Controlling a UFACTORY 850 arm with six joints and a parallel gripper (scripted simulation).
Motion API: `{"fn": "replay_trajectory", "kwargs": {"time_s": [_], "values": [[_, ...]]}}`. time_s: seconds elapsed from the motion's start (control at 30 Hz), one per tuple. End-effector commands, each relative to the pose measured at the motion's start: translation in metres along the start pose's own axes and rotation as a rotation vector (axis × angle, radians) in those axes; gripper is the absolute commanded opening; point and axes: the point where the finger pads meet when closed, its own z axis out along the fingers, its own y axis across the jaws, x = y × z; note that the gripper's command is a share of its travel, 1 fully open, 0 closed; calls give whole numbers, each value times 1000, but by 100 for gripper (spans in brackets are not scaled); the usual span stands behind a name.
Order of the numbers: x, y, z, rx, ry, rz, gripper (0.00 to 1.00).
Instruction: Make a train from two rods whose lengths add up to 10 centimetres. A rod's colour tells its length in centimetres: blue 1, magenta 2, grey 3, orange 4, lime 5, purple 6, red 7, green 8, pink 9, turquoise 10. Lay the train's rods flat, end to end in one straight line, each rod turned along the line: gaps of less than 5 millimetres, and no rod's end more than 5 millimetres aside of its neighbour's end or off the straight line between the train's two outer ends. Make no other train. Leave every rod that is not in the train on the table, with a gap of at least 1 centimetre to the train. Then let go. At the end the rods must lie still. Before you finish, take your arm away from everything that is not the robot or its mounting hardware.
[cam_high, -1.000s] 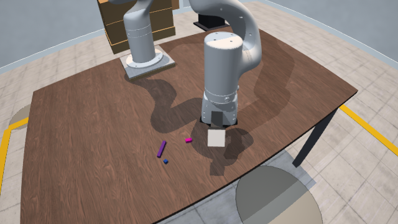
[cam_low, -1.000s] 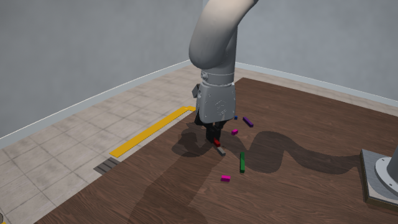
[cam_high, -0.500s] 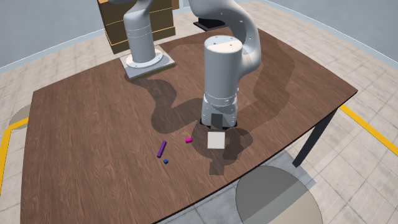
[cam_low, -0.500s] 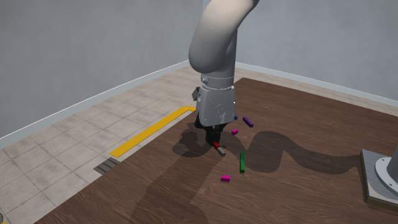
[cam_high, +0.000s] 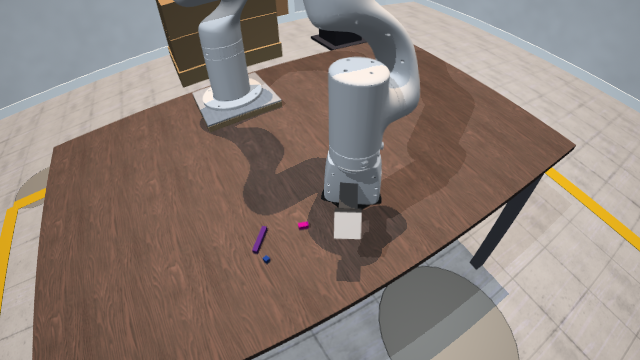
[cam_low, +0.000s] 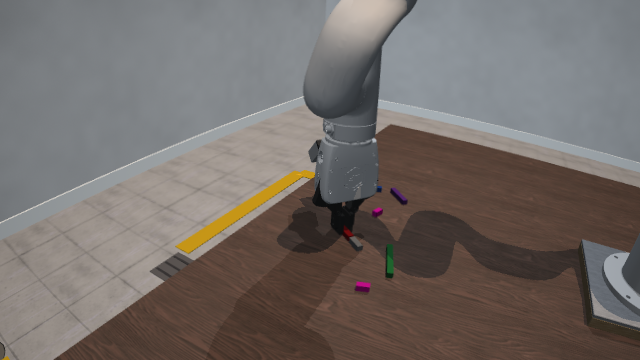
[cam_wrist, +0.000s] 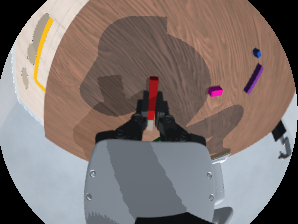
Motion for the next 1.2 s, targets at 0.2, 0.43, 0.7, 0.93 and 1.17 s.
{"fn": "replay_trajectory", "kwargs": {"time_s": [0.2,0.43,0.7,0.93,1.17], "values": [[1,-1,-1,1,2,0,4],[1,-1,-1,1,2,0,4],[1,-1,-1,1,2,0,8],[1,-1,-1,1,2,0,16],[1,-1,-1,1,2,0,24]]}}
